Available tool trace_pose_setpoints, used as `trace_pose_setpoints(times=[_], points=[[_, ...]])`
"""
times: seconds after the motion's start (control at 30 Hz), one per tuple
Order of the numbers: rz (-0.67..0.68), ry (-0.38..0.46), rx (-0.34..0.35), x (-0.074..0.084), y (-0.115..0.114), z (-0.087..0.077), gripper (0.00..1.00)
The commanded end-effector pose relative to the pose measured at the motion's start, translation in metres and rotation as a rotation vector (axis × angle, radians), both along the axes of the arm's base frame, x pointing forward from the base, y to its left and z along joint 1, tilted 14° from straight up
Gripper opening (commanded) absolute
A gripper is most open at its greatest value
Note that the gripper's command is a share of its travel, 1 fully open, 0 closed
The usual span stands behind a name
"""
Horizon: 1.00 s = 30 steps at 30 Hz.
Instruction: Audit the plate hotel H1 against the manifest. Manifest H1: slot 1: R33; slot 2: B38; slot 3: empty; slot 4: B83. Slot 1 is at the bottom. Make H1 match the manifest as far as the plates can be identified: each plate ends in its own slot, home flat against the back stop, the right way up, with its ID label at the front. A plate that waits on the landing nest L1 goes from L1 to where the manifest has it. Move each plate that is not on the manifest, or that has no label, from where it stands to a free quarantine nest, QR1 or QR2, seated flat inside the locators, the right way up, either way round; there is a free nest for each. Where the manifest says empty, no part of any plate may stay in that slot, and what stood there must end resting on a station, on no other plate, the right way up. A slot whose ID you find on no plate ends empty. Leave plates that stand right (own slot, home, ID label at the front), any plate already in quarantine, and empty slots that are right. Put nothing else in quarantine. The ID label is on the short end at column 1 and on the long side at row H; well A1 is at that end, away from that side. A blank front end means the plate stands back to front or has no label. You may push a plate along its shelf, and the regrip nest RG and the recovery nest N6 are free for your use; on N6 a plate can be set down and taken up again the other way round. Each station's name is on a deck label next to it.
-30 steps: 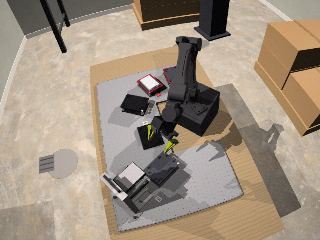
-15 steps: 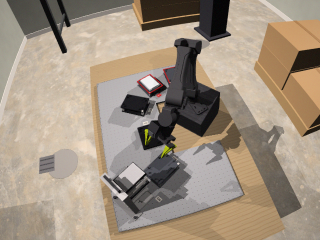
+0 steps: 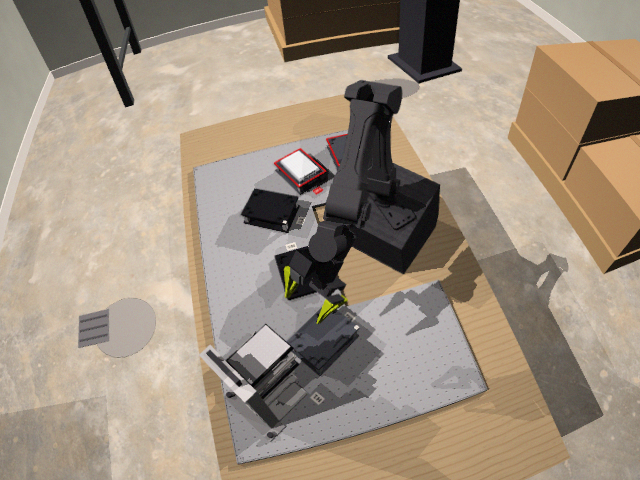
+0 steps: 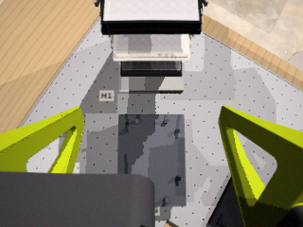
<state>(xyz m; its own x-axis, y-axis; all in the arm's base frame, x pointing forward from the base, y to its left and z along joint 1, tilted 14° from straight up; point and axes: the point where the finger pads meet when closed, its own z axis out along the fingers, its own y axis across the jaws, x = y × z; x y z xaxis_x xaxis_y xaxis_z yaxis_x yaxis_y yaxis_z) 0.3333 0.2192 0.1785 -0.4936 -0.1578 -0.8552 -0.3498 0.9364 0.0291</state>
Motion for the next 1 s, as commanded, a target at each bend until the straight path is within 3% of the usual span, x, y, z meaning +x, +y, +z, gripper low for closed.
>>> trace_pose_setpoints(times=[0.0, 0.6, 0.63, 0.97], points=[[-0.002, -0.025, 0.018, 0.012, 0.004, 0.011, 1.00], [-0.002, -0.026, 0.018, 0.037, 0.013, 0.005, 1.00], [0.000, -0.013, 0.010, 0.030, 0.012, 0.000, 1.00], [0.000, -0.013, 0.010, 0.030, 0.012, 0.000, 1.00]])
